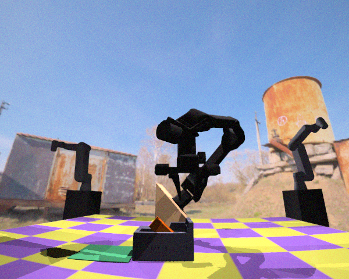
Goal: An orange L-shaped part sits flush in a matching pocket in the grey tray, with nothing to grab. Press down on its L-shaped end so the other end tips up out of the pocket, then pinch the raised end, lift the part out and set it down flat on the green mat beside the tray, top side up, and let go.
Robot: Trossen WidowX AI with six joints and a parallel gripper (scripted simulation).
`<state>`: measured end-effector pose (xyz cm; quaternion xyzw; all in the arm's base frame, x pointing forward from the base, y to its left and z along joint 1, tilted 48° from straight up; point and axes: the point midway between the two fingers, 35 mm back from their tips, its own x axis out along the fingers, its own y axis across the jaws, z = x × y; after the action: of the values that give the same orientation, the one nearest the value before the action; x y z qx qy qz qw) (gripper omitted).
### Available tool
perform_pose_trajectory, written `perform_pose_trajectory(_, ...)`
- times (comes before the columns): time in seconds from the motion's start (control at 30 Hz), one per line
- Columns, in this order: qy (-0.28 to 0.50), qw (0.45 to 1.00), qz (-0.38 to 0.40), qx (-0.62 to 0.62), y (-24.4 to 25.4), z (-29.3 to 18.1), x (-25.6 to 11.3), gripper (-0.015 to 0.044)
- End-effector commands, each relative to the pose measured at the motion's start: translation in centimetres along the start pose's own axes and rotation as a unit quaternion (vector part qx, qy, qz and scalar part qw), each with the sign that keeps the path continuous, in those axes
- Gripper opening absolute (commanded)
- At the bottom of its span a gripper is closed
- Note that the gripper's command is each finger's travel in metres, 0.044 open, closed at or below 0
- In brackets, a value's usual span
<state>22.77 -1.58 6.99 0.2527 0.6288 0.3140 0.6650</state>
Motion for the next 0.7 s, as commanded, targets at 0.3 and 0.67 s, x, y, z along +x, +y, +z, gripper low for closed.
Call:
perform_pose_trajectory(0.3,0.0,0.996,0.0,0.086,-0.8,0.2,0.0,0.028)
perform_pose_trajectory(0.67,0.003,0.795,-0.003,0.607,-6.2,0.9,-0.4,0.028)
